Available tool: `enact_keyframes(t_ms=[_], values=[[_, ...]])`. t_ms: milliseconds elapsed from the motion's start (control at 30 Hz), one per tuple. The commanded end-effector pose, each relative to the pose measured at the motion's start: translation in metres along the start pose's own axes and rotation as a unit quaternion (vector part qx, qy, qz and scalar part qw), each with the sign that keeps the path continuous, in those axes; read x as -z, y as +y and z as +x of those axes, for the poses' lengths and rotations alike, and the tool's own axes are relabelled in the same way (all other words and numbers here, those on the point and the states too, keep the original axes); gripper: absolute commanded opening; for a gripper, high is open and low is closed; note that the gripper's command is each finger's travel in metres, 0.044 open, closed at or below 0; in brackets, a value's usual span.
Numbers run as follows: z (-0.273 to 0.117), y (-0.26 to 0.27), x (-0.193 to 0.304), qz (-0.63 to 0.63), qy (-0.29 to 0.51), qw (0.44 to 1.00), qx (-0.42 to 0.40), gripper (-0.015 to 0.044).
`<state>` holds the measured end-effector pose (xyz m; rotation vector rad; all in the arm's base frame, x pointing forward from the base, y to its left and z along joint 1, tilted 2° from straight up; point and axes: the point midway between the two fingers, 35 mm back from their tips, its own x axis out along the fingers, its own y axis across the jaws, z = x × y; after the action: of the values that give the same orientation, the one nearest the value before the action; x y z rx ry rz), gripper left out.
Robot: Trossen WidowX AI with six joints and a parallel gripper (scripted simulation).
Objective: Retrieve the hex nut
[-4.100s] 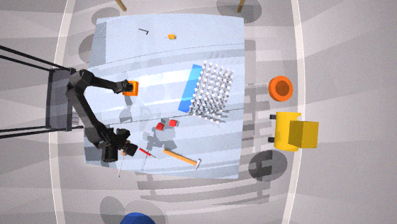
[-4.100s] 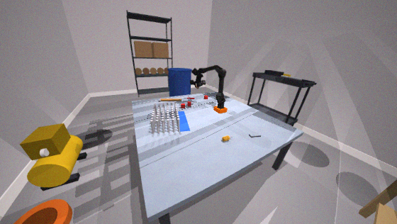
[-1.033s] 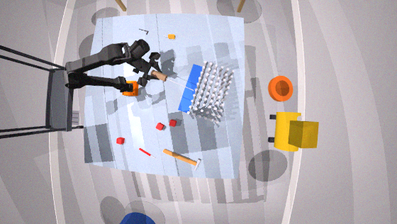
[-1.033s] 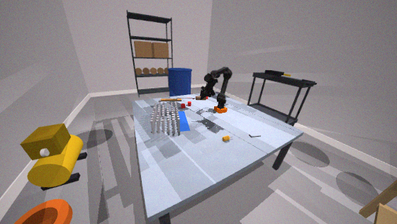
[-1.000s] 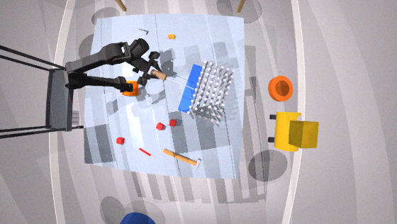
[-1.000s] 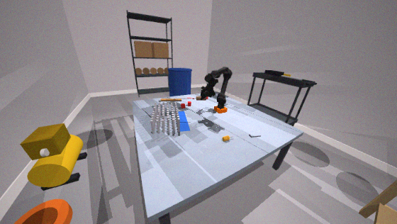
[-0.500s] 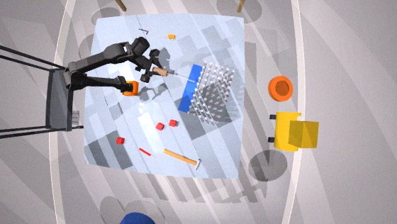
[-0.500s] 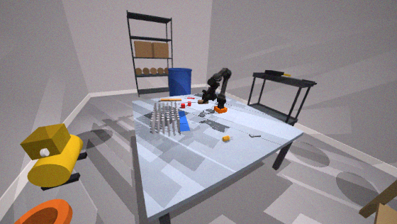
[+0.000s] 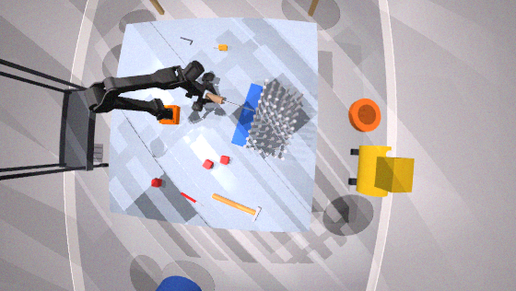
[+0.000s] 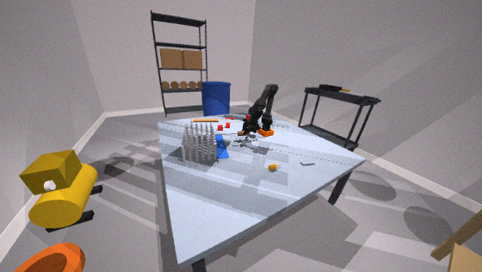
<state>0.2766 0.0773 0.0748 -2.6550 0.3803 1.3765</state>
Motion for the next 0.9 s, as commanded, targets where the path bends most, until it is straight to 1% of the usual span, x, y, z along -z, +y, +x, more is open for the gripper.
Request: enact_keyframes(t_ms=[0,267,867], values=[[0.013,0.003,-0.012,-0.003,-0.001,1.0,-0.001,0.0],[0.038,0.01,-0.038,-0.004,-0.001,1.0,-0.001,0.0],[0.043,0.01,-0.028,-0.004,0.0,1.0,-0.001,0.0]])
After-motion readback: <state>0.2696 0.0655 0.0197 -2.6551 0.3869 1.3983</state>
